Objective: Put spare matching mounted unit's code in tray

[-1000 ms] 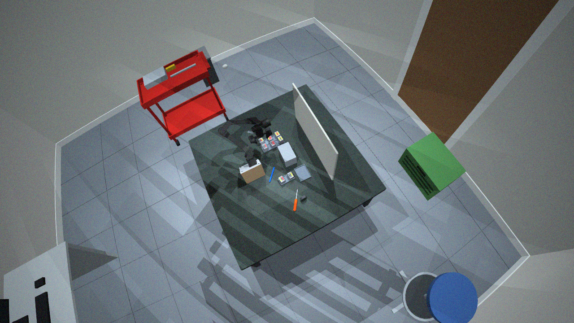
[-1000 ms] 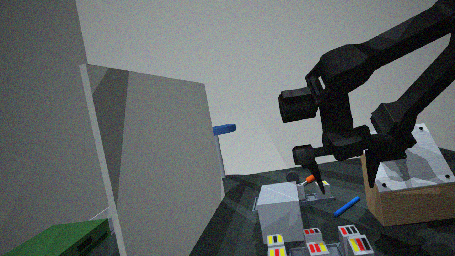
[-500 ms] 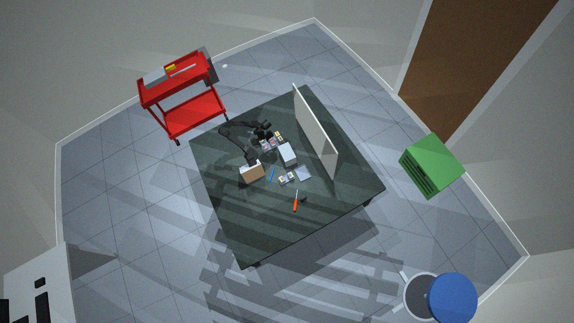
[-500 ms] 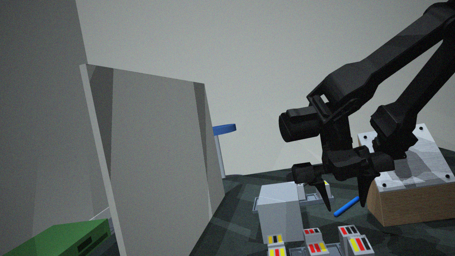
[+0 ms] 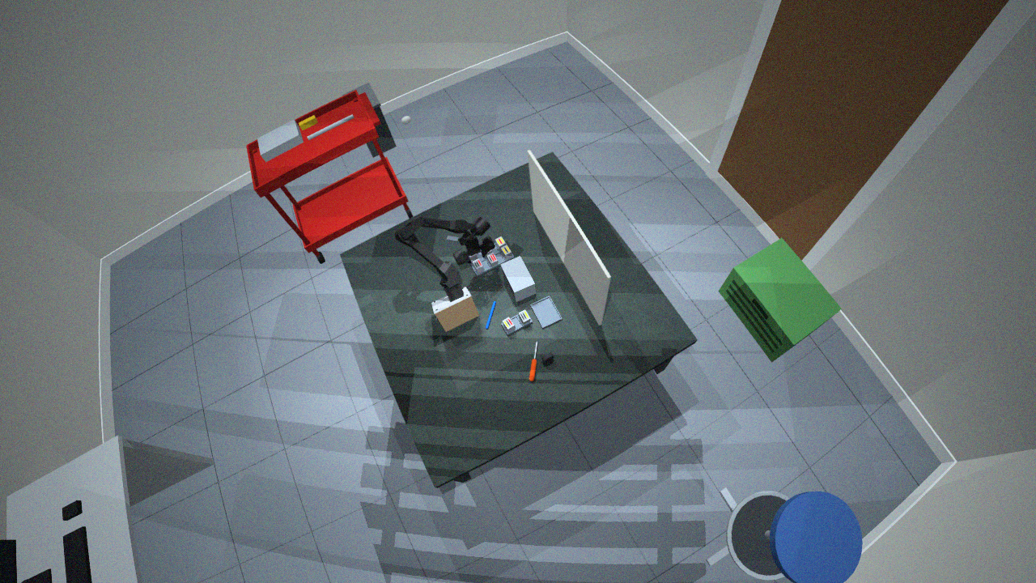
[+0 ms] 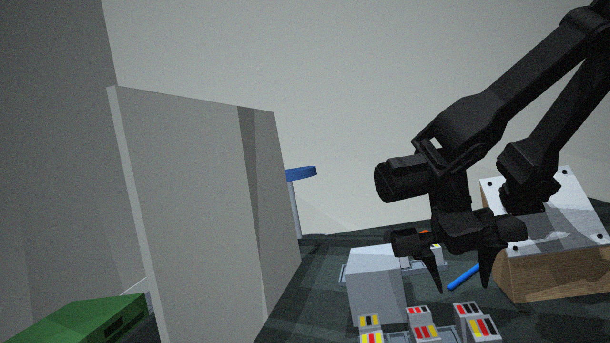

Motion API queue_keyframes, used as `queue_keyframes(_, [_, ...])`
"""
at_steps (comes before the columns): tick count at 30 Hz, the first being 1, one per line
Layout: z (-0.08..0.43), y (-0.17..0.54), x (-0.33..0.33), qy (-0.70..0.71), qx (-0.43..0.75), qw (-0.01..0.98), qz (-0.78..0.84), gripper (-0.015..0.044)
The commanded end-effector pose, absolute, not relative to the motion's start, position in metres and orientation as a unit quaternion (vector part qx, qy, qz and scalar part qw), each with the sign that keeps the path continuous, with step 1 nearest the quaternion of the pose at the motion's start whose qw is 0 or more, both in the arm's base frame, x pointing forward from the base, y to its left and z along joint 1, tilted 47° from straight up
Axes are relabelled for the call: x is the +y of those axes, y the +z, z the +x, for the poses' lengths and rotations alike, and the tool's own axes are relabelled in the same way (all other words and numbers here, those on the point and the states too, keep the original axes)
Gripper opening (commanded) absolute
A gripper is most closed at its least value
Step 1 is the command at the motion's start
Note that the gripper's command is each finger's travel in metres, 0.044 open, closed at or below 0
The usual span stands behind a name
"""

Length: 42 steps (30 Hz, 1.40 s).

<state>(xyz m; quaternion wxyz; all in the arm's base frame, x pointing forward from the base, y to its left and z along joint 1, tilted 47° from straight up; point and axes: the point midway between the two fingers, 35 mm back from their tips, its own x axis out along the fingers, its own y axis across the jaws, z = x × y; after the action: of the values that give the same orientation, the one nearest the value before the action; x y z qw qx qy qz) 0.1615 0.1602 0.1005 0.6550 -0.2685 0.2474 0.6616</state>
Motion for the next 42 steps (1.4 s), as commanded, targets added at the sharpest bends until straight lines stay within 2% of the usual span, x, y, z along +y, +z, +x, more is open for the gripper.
queue_keyframes(1, [0.162,0.093,0.165,0.661,0.254,0.653,-0.268,0.03])
queue_keyframes(42, [0.157,0.055,0.209,0.662,0.251,0.655,-0.263,0.03])
